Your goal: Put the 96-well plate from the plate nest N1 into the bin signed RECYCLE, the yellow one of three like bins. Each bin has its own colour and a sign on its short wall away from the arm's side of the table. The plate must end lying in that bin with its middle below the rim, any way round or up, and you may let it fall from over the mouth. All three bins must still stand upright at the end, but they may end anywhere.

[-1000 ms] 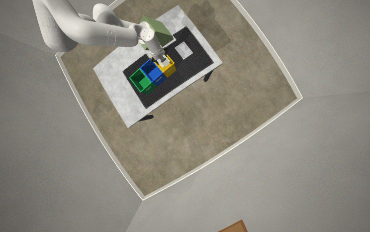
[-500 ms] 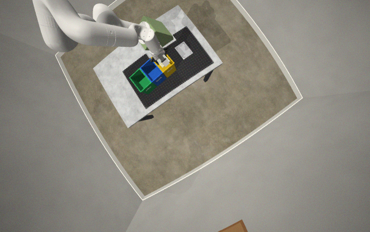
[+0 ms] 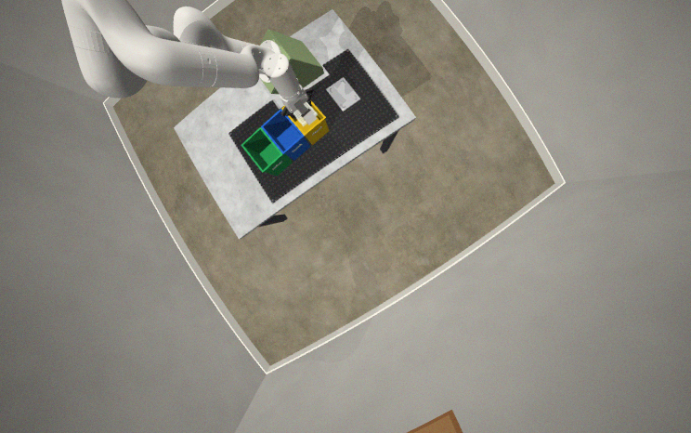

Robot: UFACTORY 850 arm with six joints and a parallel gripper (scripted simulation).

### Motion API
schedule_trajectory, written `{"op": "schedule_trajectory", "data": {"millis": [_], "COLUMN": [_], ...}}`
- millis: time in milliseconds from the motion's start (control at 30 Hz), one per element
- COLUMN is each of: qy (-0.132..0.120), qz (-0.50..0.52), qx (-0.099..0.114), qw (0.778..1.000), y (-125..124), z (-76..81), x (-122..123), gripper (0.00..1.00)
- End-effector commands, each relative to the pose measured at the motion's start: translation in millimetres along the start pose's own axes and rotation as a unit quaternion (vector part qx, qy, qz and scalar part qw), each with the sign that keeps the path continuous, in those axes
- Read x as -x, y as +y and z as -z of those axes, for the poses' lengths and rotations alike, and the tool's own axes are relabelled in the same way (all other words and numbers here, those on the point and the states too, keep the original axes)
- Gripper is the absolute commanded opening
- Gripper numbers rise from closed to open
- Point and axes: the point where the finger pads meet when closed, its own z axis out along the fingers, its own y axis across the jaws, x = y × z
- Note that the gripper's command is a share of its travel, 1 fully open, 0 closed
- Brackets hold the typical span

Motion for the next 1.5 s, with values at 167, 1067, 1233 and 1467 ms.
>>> {"op": "schedule_trajectory", "data": {"millis": [167,1067,1233,1467], "qy": [0.001,0.001,0.001,0.001], "qz": [0.000,0.000,0.000,0.000], "qx": [0.000,0.000,0.000,0.000], "qw": [1.000,1.000,1.000,1.000], "y": [-0.2,-0.2,-0.2,-0.2], "z": [-0.8,-5.0,-5.5,-6.6], "x": [-0.6,-0.6,-0.6,-0.6], "gripper": [0.00,0.00,0.00,0.00]}}
